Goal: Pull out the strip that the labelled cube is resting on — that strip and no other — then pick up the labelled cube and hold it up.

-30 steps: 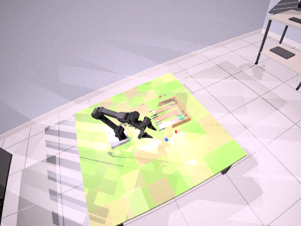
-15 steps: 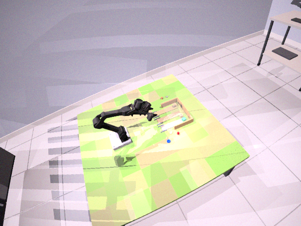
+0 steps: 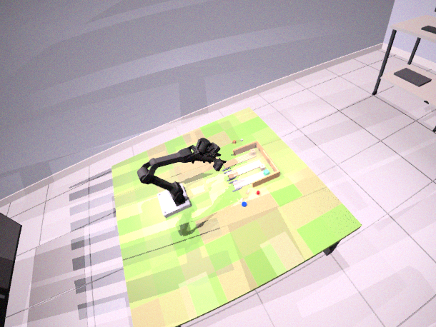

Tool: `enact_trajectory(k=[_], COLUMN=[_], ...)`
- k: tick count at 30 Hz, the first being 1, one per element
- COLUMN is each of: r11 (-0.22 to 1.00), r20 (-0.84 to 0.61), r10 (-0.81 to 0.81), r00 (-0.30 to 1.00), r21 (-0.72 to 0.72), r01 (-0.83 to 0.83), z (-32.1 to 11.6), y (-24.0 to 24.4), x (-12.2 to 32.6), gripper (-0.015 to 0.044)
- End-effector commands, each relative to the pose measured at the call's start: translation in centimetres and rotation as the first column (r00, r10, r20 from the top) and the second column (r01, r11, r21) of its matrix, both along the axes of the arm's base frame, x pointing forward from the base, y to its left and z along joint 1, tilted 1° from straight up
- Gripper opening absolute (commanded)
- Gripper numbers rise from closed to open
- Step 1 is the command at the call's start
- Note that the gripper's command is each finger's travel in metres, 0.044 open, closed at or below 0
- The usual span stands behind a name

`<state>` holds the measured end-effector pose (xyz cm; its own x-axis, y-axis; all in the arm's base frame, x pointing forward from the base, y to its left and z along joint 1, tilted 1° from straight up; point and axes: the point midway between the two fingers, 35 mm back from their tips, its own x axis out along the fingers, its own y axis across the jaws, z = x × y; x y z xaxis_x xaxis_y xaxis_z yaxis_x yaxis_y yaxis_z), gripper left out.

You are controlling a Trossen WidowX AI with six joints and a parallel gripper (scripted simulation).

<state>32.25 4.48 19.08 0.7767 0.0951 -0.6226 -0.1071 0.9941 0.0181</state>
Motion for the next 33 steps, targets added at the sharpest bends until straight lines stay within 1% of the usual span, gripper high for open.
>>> enact_trajectory(k=[1,9,14,19,21,33], r11=[1.0,0.999,0.997,0.993,0.992,0.992], r20=[-0.125,-0.433,-0.598,-0.73,-0.744,-0.744], r10=[0.001,-0.026,-0.064,-0.118,-0.127,-0.127], r00=[0.992,0.901,0.799,0.674,0.656,0.656], r21=[0.028,0.03,-0.008,-0.072,-0.082,-0.082], r01=[0.002,0.043,0.073,0.096,0.099,0.099], z=[-0.5,-3.3,-6.0,-9.3,-9.7,-11.1], y=[1.6,5.3,7.8,10.4,10.7,10.8], x=[1.8,5.5,7.1,7.4,7.4,7.6], gripper=[0.0216,0.0006,0.0,0.0,0.0,0.0])
